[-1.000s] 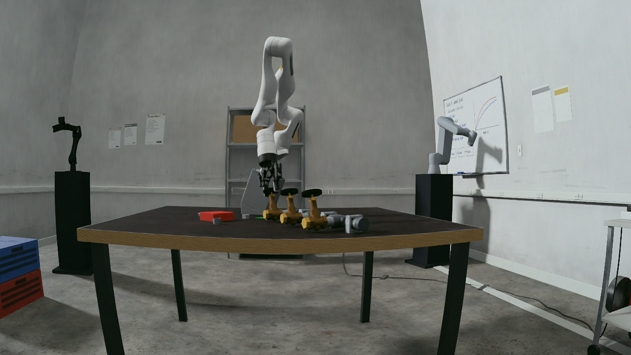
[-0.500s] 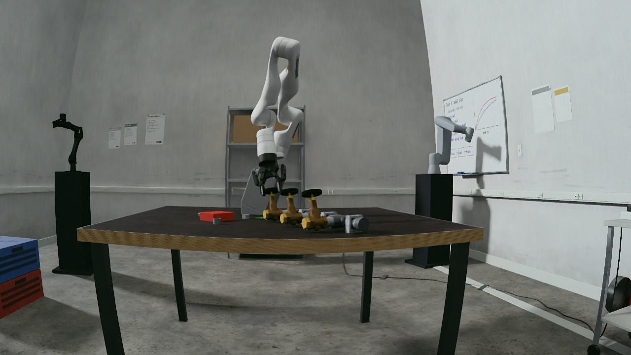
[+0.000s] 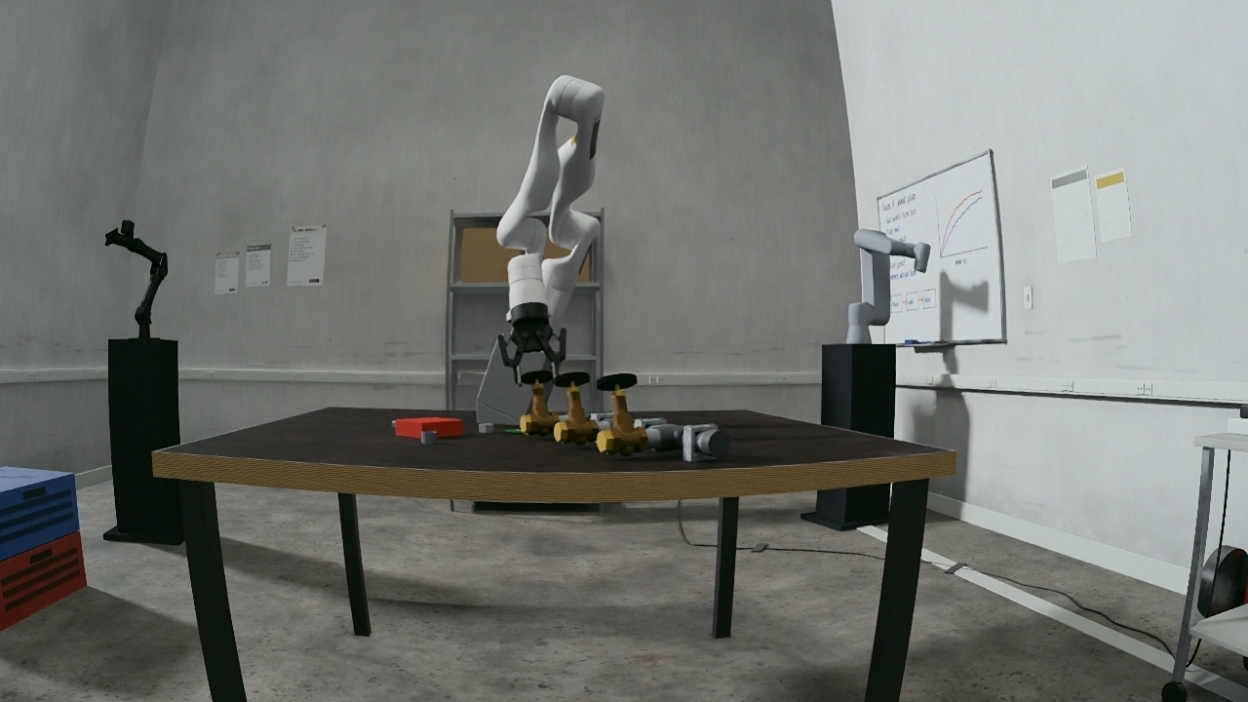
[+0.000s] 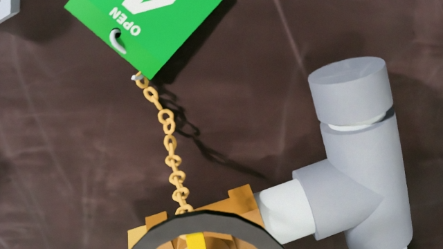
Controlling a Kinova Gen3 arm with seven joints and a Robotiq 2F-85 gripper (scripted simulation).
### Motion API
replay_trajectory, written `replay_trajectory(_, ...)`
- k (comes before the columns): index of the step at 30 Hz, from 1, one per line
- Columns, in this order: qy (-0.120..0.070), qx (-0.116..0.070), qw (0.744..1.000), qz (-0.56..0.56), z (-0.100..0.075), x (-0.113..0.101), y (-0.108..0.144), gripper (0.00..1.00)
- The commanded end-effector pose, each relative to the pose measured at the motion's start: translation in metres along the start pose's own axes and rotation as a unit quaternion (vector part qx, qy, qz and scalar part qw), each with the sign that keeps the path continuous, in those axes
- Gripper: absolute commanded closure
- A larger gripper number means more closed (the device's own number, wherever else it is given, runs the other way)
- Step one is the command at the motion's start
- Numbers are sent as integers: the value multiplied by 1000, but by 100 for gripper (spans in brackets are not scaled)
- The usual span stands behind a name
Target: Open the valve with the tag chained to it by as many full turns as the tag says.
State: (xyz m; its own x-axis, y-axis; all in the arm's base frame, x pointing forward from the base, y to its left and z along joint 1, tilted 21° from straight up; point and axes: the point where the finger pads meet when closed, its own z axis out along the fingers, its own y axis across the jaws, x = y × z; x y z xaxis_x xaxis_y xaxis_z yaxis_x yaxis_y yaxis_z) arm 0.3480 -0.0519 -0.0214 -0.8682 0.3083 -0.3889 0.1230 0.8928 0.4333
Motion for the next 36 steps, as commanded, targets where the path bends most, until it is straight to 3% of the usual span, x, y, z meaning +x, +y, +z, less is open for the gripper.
replay_trajectory(1, -3, 1, 1000, -14, 0, 0, 0, 32)
replay_trajectory(11, -3, 1, 999, -34, 0, 0, 0, 32)
replay_trajectory(12, -3, 1, 999, -34, 0, 0, 0, 0)
replay_trajectory(36, -3, 1, 999, -34, 0, 0, 0, 0)
